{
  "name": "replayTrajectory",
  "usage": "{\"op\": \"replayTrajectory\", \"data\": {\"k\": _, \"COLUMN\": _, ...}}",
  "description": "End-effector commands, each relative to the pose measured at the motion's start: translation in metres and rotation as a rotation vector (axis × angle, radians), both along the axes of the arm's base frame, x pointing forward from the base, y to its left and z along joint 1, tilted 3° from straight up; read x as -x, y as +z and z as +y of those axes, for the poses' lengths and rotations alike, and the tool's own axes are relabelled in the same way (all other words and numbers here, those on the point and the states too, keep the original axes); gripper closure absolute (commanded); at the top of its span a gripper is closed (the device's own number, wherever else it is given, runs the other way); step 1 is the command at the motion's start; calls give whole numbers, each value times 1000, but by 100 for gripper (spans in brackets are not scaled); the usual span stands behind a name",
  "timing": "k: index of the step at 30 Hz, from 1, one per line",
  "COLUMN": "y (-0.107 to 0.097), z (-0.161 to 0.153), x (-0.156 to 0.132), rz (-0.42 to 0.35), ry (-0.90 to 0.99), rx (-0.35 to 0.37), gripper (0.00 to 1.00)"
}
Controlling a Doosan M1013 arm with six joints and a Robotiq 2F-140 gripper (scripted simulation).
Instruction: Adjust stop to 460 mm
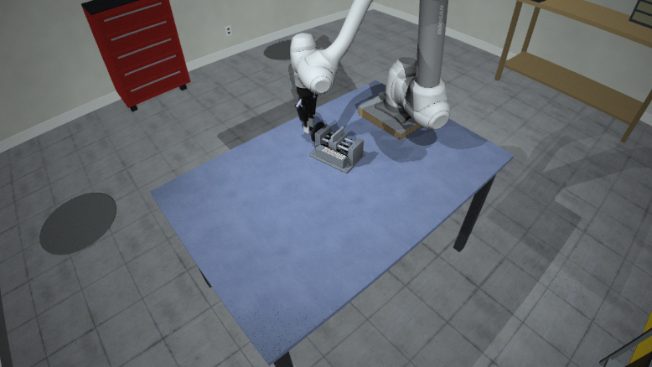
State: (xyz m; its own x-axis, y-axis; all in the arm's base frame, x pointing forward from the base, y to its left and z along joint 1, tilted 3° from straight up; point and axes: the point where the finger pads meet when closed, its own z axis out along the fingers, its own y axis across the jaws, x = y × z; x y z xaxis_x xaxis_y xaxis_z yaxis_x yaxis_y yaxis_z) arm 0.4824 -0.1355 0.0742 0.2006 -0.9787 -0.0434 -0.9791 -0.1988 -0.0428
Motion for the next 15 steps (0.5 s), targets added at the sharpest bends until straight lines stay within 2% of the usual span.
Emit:
{"op": "replayTrajectory", "data": {"k": 1, "y": 0, "z": 0, "x": 1, "rz": 1, "ry": 0, "rx": 0, "gripper": 96}}
{"op": "replayTrajectory", "data": {"k": 15, "y": 2, "z": -1, "x": 3, "rz": 1, "ry": 0, "rx": 0, "gripper": 96}}
